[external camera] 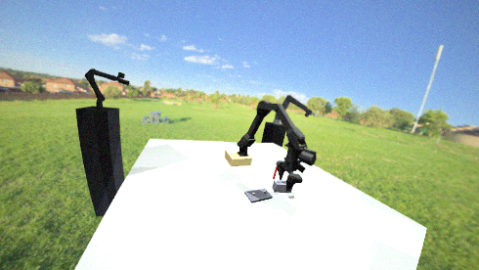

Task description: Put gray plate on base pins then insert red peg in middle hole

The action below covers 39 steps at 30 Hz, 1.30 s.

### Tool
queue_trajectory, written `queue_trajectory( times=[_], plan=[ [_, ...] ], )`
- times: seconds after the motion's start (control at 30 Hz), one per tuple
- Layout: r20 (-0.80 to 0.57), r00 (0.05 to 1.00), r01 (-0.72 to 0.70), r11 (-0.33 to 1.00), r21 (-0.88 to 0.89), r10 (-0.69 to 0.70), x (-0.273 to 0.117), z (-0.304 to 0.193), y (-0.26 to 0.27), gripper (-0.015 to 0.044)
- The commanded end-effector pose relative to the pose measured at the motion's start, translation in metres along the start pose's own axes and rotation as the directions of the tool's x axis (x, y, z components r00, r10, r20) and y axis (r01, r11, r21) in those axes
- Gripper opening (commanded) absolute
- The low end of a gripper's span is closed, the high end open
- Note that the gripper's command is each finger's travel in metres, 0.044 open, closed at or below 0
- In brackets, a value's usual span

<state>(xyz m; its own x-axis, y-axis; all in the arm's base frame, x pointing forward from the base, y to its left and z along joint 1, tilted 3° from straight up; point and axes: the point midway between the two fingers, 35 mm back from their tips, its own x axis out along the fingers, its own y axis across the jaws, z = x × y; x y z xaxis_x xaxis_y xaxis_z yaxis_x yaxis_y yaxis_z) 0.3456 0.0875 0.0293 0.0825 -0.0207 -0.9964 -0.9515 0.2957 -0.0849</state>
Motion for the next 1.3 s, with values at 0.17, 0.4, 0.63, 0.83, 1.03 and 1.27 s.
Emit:
queue_trajectory(
  times=[0.17,0.4,0.63,0.83,1.03,1.27],
  plan=[
    [-0.01,1.0,-0.007,1.0,-0.002,0.007,0.017,-0.003,0.003,0.044],
    [-0.01,1.0,-0.007,1.0,-0.002,0.007,0.028,-0.003,0.004,0.044],
    [-0.01,1.0,-0.007,1.0,-0.002,0.007,0.03,-0.003,0.004,0.0335],
    [-0.01,1.0,-0.007,1.0,-0.002,0.007,0.03,-0.003,0.004,0.0177],
    [-0.01,1.0,-0.007,1.0,-0.002,0.007,0.03,-0.003,0.004,0.0138],
    [-0.01,1.0,-0.007,1.0,-0.002,0.007,0.02,-0.002,0.001,0.0]
  ],
)
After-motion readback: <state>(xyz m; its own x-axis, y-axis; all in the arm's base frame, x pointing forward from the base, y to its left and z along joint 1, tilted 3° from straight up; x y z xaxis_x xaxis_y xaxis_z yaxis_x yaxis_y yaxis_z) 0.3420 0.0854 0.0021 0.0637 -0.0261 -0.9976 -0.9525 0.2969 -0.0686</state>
